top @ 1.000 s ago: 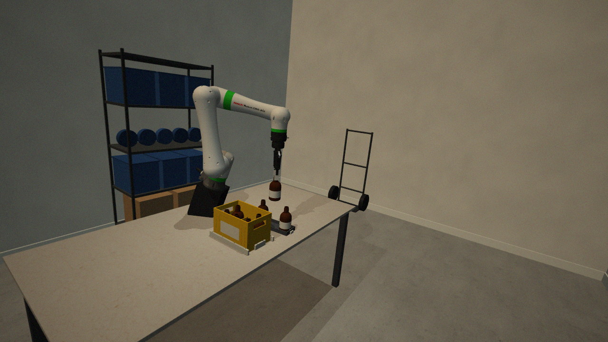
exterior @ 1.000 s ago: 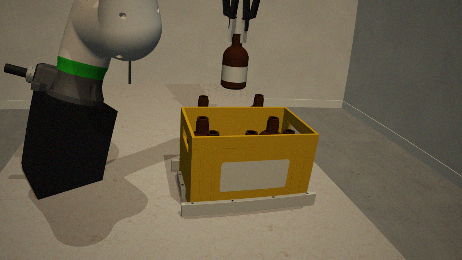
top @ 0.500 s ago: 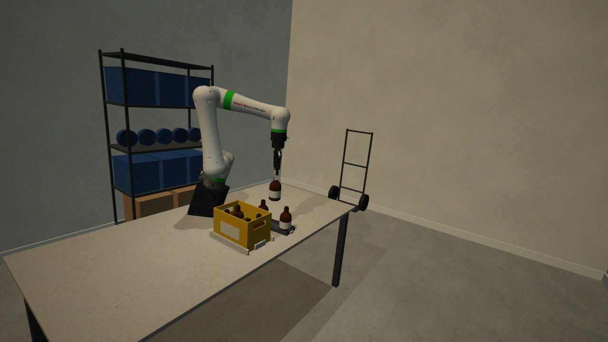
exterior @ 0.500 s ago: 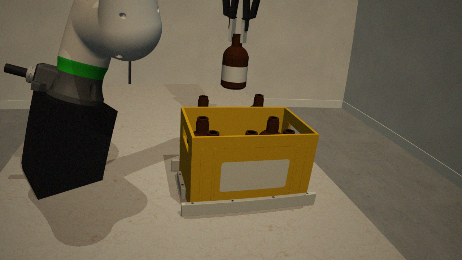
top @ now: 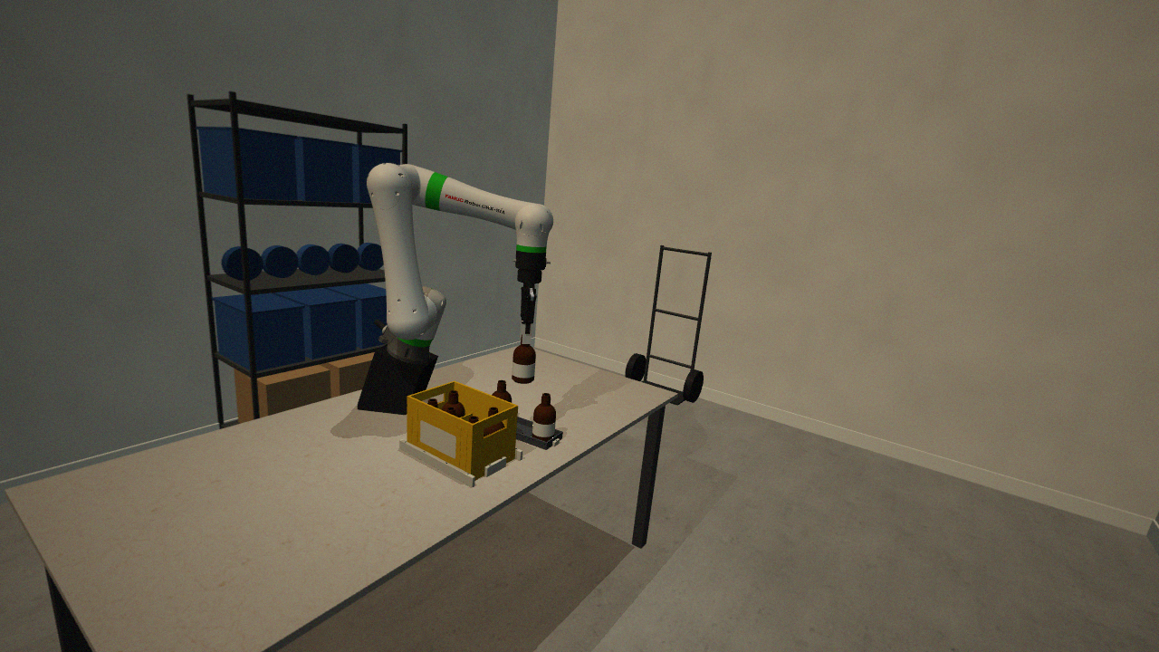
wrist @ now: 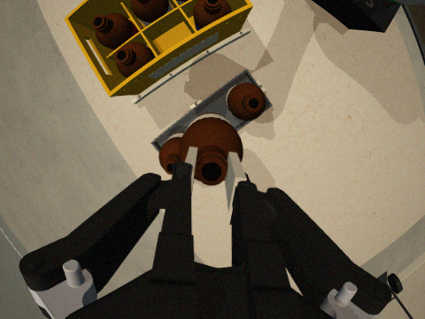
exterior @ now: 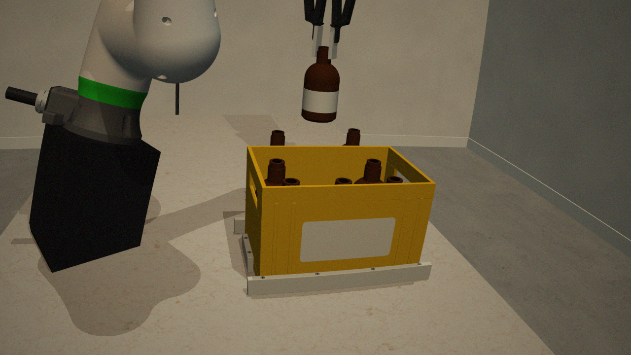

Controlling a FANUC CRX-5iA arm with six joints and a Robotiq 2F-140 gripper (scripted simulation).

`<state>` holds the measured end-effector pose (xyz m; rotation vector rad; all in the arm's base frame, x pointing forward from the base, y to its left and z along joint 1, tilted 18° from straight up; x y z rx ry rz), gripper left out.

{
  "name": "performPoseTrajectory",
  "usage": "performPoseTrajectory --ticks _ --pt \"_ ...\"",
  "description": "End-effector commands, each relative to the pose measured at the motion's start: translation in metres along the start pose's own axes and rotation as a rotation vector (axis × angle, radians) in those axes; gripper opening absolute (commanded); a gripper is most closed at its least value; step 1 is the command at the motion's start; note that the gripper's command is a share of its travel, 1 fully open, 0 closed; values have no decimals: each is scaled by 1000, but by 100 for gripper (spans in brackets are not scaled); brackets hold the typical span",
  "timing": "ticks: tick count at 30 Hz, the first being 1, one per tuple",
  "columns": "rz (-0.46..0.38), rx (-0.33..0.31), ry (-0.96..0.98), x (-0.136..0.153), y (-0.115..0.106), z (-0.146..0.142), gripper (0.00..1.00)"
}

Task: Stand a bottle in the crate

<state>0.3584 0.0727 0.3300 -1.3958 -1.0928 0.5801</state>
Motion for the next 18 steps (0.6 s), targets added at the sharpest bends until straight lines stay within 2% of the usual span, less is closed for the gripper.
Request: performPoseTrajectory --ticks 1,18 --pt "0 0 0 -1 0 0 0" --pt "0 0 0 -14 0 -5 0"
Point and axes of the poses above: the point where the finger pads meet when closed, its own y axis out along the fingers, its own z axis across the jaws, x = y × z, the point moved 5 cm from there along -y, back along the fingers, and after that the axes turned 12 degrees about -y, right-handed, at the moved point
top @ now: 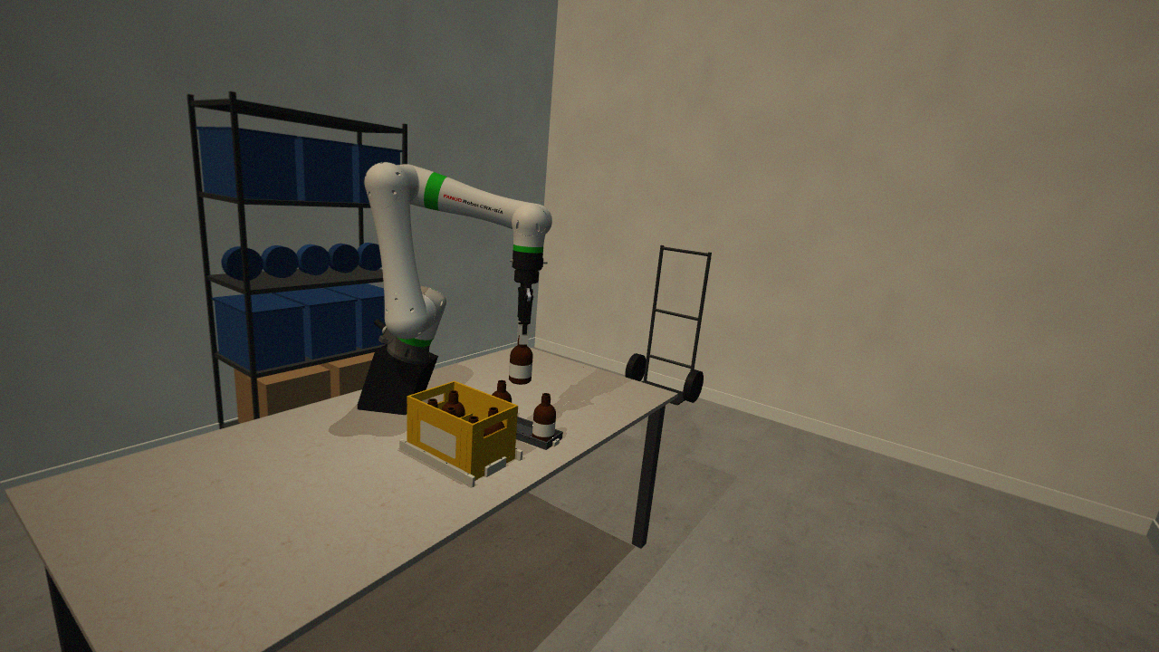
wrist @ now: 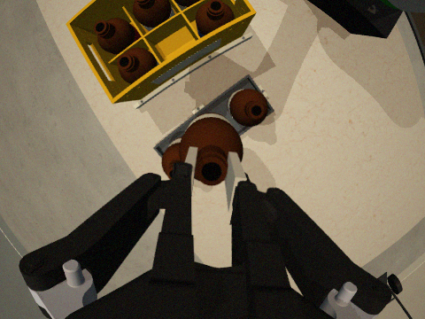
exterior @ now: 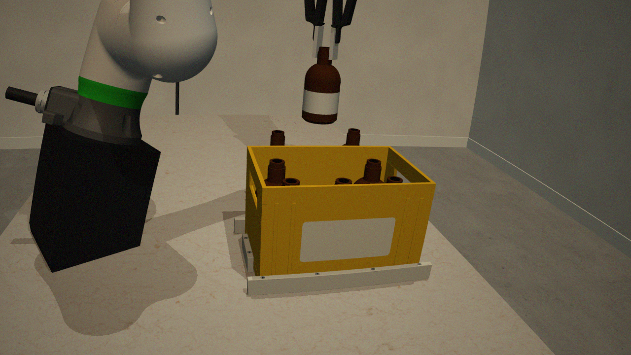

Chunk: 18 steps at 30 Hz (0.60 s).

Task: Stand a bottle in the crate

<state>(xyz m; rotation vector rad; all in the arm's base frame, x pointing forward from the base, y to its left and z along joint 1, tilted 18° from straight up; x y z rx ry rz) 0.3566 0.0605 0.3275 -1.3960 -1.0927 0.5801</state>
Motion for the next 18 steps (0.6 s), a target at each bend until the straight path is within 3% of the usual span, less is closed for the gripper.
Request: performPoseTrajectory --ticks 1,18 --pt "0 0 0 -3 0 -1 0" --pt "0 0 0 -28 0 -9 0"
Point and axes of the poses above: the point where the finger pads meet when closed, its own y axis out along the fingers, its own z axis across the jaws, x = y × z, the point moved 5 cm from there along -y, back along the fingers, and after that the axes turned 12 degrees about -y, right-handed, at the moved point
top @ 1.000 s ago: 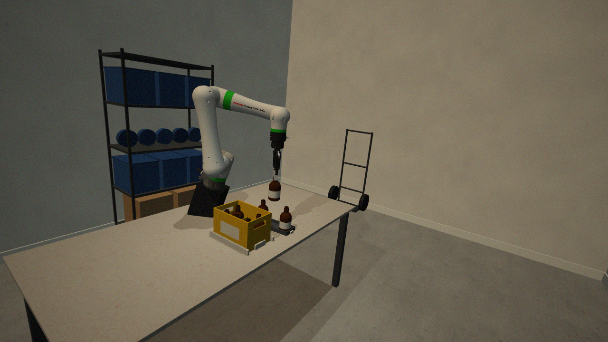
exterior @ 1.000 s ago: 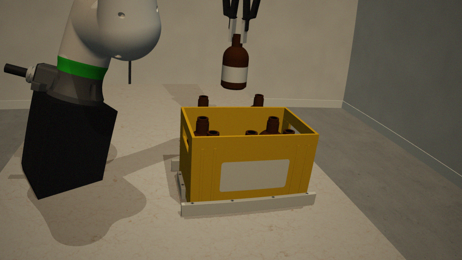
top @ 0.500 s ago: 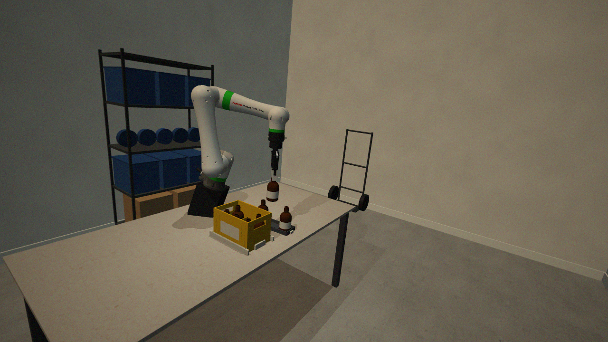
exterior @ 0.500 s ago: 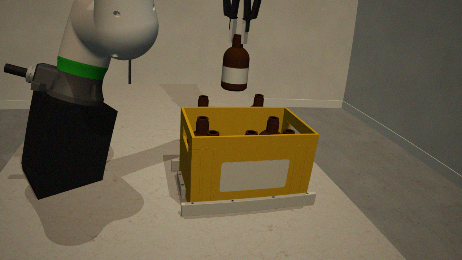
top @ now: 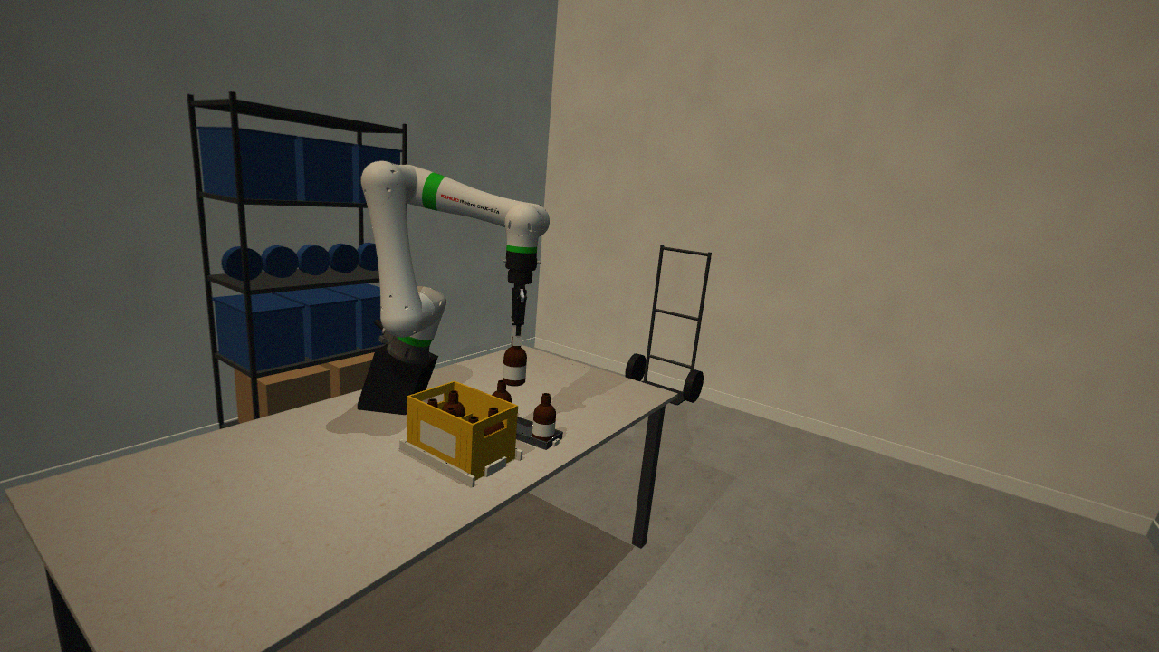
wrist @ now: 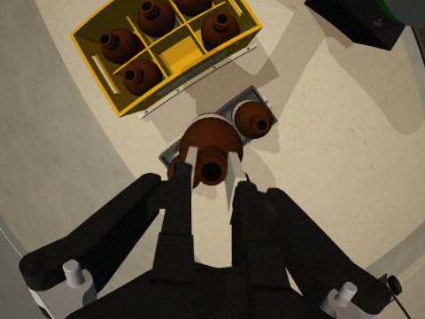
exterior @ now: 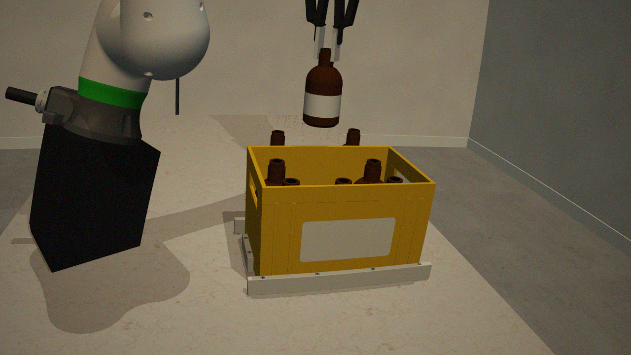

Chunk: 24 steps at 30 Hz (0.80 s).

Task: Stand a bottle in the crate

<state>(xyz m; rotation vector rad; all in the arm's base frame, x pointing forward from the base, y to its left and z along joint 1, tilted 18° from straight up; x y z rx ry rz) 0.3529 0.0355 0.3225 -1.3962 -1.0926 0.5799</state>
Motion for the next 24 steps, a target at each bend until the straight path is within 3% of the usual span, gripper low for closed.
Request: performPoseTrajectory --ticks 1,24 --pt "0 0 0 -4 0 -1 0" --pt "0 0 0 -46 0 -16 0"
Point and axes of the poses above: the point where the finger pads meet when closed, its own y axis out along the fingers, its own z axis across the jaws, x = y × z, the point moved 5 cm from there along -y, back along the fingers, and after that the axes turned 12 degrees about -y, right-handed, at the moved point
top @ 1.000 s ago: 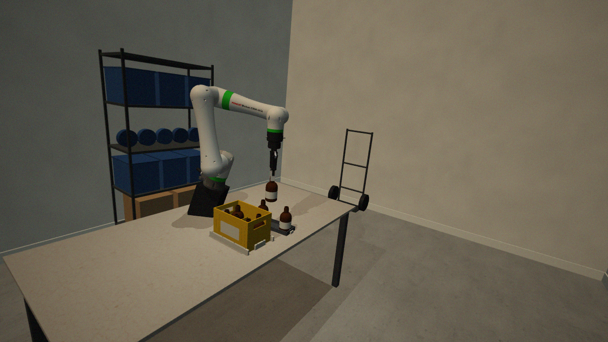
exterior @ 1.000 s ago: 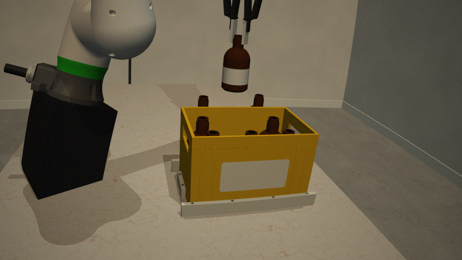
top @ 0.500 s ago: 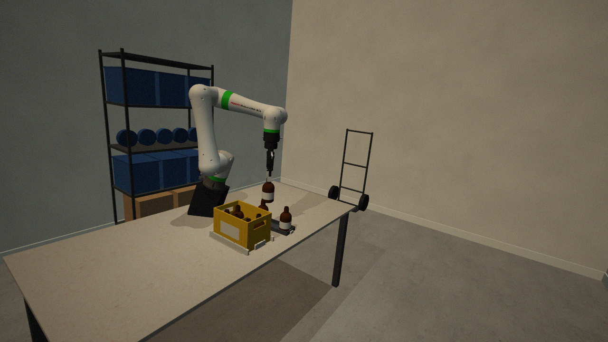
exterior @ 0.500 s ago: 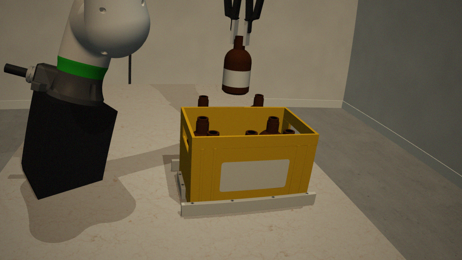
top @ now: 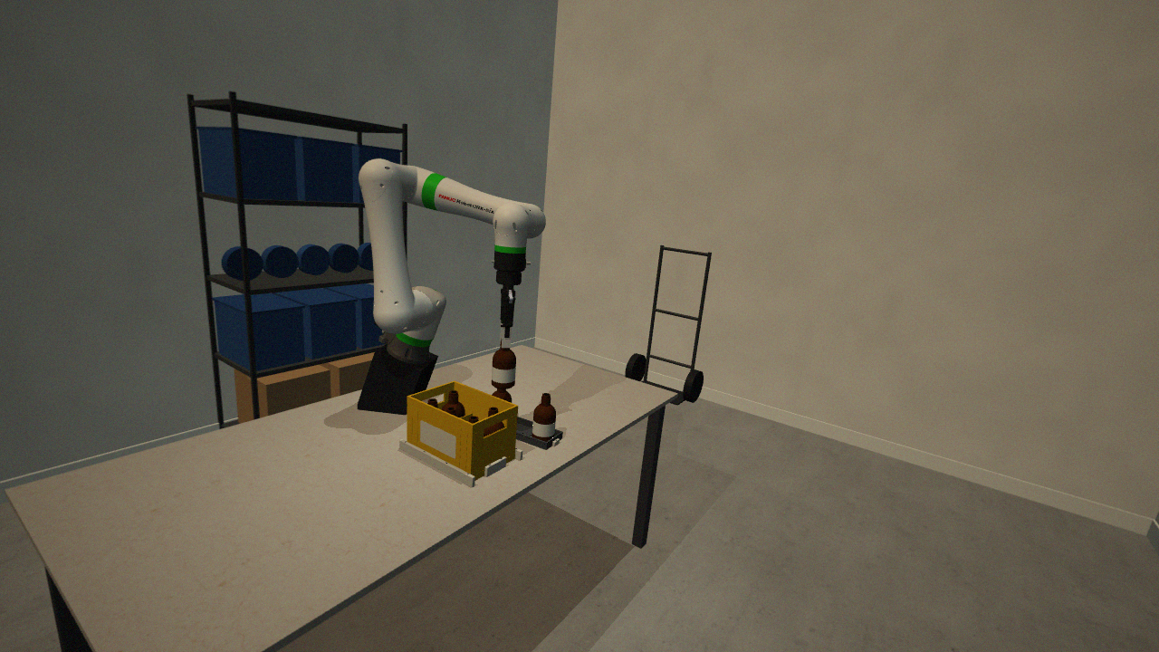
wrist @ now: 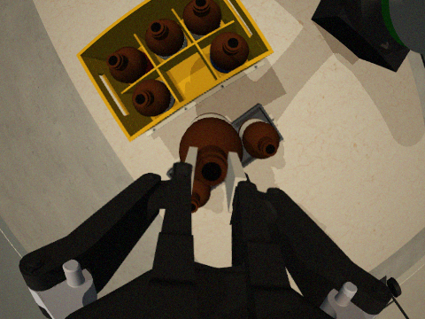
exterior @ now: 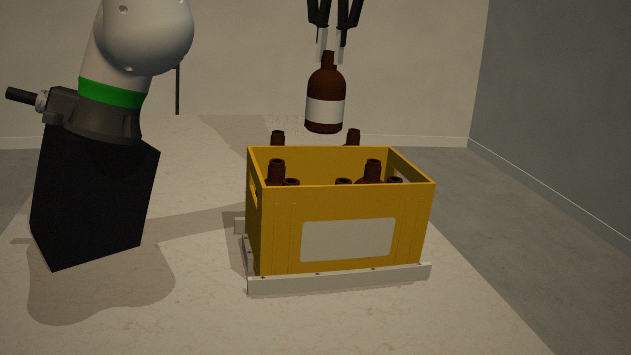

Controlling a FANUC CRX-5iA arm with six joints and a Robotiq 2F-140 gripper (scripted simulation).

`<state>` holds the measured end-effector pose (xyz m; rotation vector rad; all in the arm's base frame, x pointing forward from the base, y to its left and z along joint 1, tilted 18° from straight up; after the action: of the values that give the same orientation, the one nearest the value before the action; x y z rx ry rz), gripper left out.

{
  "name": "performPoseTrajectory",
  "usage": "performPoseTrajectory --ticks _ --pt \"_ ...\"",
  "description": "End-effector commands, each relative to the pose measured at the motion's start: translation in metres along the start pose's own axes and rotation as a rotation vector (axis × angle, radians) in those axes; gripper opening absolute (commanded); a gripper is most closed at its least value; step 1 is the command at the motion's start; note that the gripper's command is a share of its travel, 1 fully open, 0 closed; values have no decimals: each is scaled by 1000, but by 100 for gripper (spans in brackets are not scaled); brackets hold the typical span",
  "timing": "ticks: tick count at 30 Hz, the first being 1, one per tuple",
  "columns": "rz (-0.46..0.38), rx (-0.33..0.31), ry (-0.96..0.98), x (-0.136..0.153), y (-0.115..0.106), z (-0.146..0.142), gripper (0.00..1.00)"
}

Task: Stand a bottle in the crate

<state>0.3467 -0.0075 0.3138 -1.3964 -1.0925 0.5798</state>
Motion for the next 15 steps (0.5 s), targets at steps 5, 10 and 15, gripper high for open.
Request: performPoseTrajectory --ticks 5,10,15 --pt "-1 0 0 -16 0 -5 0" --pt "-1 0 0 -27 0 -9 0" --pt "-1 0 0 -33 0 -11 0"
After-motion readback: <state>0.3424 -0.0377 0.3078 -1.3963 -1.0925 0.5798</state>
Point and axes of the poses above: the point where the finger pads meet when closed, its own y axis out along the fingers, its own z axis across the jaws, x = y × z, the point moved 5 cm from there along -y, back along the fingers, and after that the axes turned 12 degrees about -y, right-handed, at the moved point
